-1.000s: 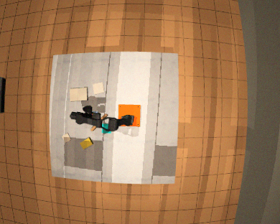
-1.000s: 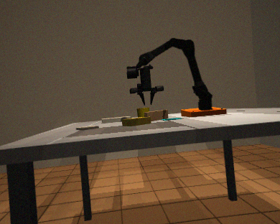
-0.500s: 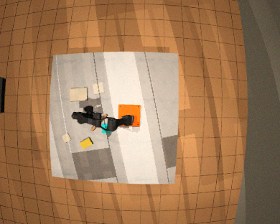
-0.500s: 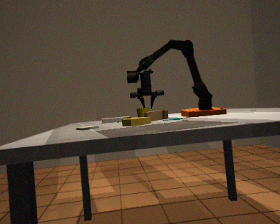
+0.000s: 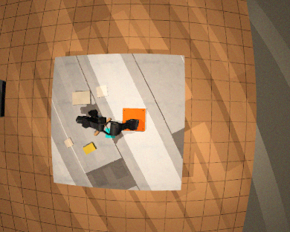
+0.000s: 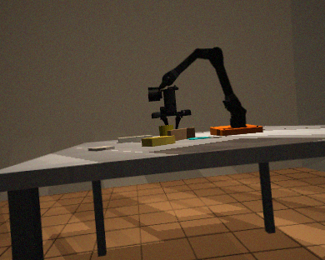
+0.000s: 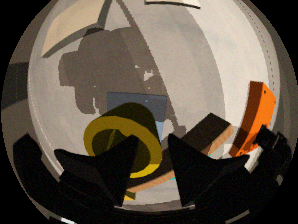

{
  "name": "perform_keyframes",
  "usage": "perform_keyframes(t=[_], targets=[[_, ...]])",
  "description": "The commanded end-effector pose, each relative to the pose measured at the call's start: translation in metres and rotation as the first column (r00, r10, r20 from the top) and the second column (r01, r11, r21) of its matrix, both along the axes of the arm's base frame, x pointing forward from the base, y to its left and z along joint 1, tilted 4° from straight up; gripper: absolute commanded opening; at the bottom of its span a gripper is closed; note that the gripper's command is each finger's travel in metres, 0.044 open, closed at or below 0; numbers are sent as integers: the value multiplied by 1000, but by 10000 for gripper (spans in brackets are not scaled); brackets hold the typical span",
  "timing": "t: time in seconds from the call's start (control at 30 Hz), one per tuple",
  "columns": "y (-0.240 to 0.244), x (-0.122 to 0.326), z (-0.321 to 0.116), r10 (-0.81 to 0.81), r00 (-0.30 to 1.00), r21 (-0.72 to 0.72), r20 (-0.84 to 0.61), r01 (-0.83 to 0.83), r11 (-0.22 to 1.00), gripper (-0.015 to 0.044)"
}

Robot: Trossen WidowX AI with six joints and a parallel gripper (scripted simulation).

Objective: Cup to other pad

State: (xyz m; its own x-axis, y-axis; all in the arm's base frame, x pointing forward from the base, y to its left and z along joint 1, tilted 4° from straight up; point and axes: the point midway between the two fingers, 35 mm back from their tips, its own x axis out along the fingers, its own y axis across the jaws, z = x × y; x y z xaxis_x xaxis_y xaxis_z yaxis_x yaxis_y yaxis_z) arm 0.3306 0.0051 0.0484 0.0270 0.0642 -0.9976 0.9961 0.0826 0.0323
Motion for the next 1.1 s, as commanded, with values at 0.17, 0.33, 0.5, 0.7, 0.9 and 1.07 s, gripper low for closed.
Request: perform_keyframes(t=[0.17, 0.33, 0.5, 0.7, 0.9, 1.07], targets=[[0, -1, -3, 0, 1000, 0, -2, 0, 1000, 147], [0, -1, -3, 0, 1000, 0, -2, 0, 1000, 113], [0, -1, -3, 0, 1000, 0, -2, 0, 1000, 80], [0, -1, -3, 0, 1000, 0, -2, 0, 1000, 40], [0, -1, -2, 0, 1000, 0, -2, 0, 1000, 0], [-1, 0, 8, -1, 1000, 1, -2, 1, 1000, 0]])
